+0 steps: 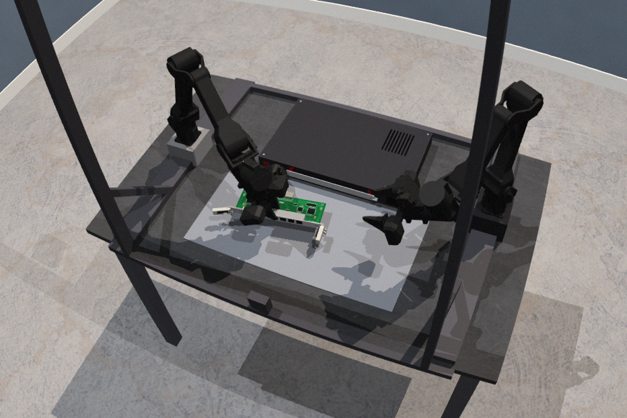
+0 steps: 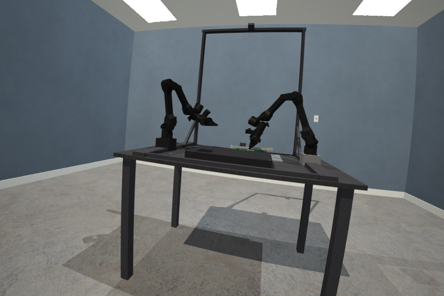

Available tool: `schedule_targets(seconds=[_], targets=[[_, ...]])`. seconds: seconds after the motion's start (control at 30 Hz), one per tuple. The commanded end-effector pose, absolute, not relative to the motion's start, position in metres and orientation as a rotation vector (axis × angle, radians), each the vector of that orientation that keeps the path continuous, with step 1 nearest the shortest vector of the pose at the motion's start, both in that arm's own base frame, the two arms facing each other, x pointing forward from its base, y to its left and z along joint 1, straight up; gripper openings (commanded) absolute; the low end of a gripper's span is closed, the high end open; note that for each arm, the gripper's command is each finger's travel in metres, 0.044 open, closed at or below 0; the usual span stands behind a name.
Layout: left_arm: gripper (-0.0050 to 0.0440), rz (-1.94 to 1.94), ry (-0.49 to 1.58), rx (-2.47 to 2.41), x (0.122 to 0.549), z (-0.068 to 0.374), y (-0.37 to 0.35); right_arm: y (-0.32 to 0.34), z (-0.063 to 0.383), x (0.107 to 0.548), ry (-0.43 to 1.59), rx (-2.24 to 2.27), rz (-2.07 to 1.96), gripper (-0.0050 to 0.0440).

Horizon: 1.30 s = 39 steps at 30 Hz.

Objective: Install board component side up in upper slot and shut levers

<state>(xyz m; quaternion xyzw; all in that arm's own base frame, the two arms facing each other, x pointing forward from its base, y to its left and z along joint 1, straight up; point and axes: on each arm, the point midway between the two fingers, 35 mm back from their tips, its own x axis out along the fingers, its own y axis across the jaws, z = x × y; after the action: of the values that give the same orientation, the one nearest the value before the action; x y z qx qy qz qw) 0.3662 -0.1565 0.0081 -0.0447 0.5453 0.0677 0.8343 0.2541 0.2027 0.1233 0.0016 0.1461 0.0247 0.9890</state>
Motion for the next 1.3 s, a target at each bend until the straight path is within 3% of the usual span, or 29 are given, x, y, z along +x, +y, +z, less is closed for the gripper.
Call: schedule_targets(seconds=[0.0, 0.4, 1.27], targets=[[0.0079, 0.079, 1.110, -0.079, 0.409, 0.024, -0.145, 0.216, 0.122, 0.248, 0.343, 0.051, 0.059, 0.0400], [0.0079, -0.005, 1.111, -0.009, 0.450, 0.024, -0.123, 0.222, 0.096, 0.219, 0.498, 0.099, 0.015, 0.0400], [0.0079, -0.012, 1.088, -0.007, 0.451, 0.034, -0.103, 0.189, 0.088, 0.153, 0.647, 0.132, -0.238, 0.0400]])
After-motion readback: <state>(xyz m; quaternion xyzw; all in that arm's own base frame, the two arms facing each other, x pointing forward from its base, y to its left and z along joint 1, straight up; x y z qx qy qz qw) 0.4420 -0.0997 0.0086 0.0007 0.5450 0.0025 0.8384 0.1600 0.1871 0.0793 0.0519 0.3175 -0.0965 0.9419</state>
